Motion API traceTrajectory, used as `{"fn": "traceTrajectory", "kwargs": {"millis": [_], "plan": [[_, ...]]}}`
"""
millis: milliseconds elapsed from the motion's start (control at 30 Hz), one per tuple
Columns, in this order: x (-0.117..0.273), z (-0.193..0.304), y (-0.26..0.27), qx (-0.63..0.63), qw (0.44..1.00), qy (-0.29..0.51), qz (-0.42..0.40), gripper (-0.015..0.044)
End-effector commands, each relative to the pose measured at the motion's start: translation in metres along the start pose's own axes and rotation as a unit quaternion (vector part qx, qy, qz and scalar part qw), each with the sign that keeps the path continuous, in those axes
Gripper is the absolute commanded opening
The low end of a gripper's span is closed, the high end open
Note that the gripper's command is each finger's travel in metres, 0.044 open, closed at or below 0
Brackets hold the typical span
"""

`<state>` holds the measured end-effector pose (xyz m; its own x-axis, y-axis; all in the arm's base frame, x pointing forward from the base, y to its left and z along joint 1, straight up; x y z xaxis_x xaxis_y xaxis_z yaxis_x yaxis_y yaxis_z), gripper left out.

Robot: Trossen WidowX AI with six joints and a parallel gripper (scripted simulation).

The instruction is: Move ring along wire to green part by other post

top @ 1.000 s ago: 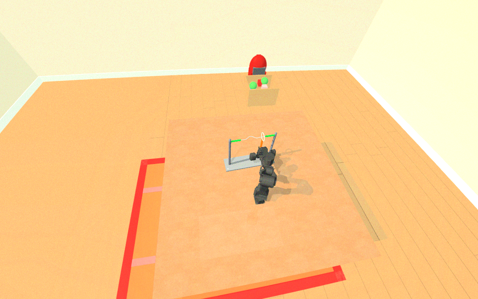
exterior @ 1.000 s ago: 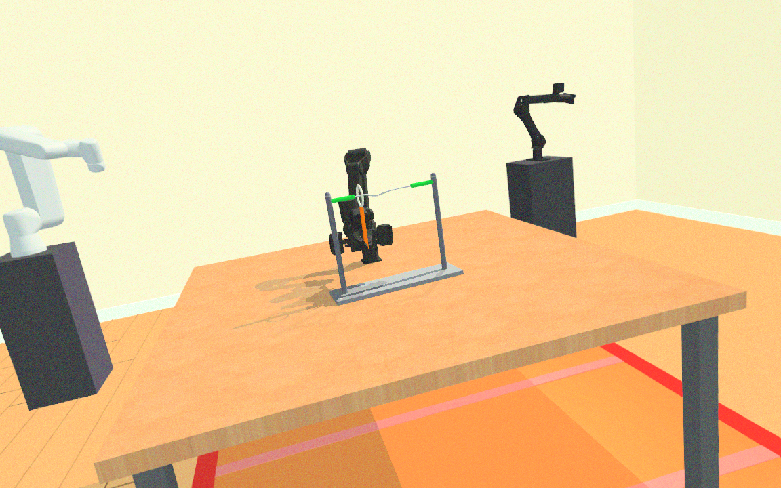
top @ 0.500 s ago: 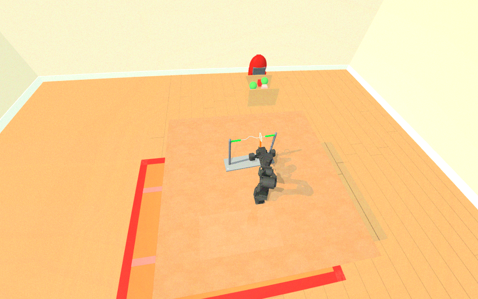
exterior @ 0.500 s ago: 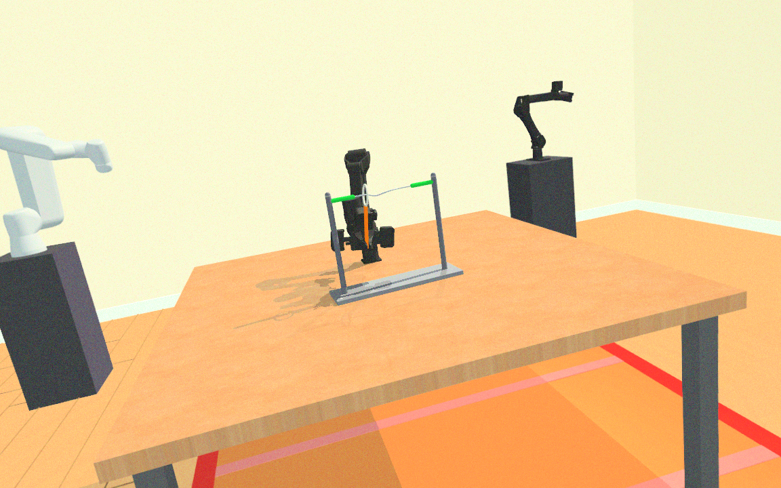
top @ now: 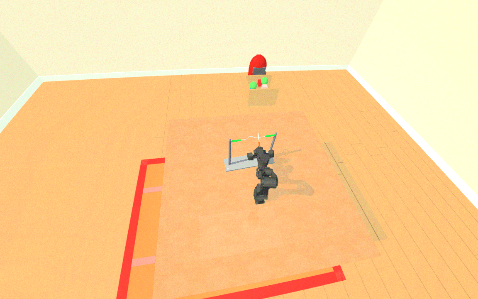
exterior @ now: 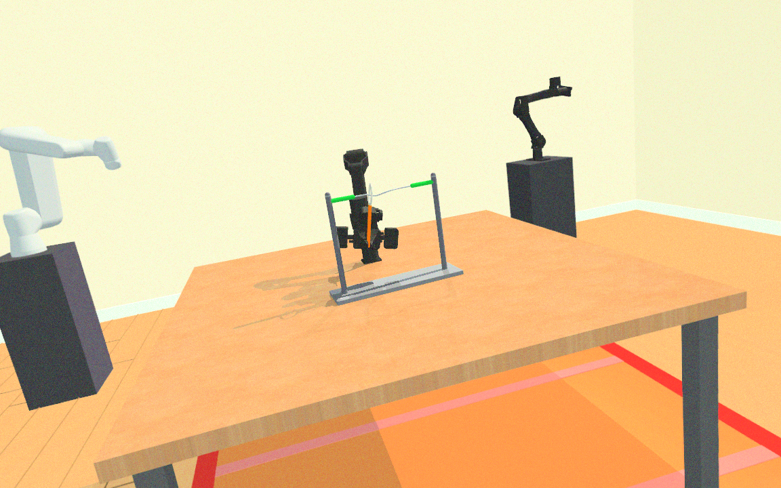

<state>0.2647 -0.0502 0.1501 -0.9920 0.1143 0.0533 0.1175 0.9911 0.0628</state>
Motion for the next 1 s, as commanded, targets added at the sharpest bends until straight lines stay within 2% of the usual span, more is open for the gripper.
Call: {"fn": "traceTrajectory", "kwargs": {"millis": [0,567,967], "plan": [[0.0,0.005,0.007,-0.011,1.0,0.0,0.015,-0.015],[-0.006,0.013,0.062,-0.137,0.987,-0.021,0.079,-0.015],[-0.012,0.009,0.093,-0.202,0.976,-0.027,0.081,-0.015]]}}
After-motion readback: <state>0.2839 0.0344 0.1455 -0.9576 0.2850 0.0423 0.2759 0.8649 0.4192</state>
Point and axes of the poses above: the point midway between the two fingers, 35 mm back from their tips, its own x axis back along the fingers, its own y axis across the jaws, z = x × y, the point moved 5 cm from there along x, back along the fingers, and after that the axes turned 15 degrees about -x, right-handed, at the moved point
